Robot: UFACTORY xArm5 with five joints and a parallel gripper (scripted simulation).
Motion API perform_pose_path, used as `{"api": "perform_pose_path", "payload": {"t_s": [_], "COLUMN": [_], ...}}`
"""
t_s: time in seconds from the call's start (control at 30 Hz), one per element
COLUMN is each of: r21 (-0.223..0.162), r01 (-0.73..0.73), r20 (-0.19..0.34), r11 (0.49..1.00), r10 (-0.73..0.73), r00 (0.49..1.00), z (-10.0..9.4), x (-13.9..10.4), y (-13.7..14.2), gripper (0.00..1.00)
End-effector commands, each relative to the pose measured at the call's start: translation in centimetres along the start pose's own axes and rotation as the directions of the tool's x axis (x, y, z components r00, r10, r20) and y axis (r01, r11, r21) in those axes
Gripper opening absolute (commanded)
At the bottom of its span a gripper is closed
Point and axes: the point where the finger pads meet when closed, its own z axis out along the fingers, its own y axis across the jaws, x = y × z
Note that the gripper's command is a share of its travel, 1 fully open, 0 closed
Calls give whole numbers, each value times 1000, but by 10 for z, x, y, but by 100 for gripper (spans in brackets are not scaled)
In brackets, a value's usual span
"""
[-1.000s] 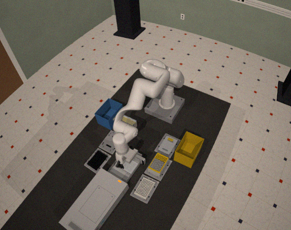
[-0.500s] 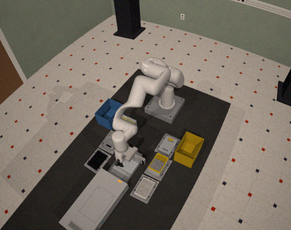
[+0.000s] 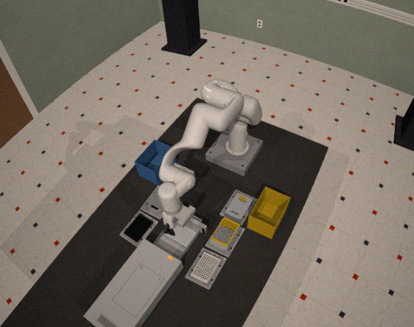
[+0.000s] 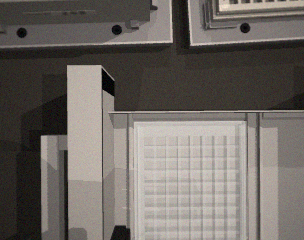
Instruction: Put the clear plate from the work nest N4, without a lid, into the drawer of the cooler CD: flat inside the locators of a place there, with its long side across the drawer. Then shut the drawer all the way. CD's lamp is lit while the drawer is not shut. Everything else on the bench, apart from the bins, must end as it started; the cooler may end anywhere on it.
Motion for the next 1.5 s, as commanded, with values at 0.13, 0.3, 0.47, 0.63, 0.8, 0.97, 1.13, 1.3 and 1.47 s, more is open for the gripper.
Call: {"api": "perform_pose_path", "payload": {"t_s": [0.13,0.3,0.47,0.63,0.8,0.97,1.13,1.3,1.47], "r21": [-6,-6,-6,-6,-6,-6,-6,-6,-6], "r01": [0,0,0,0,0,0,0,0,0], "r20": [11,11,11,11,11,11,11,11,11], "r11": [1000,1000,1000,1000,1000,1000,1000,1000,1000], "r10": [0,0,0,0,0,0,0,0,0], "r00": [1000,1000,1000,1000,1000,1000,1000,1000,1000], "z": [-16,-24,-29,-37,-46,-50,-50,-50,-50], "x": [0,0,0,0,1,1,1,1,1], "y": [2,2,2,2,2,2,2,2,2], "gripper": [100,100,100,100,100,100,100,100,100]}}
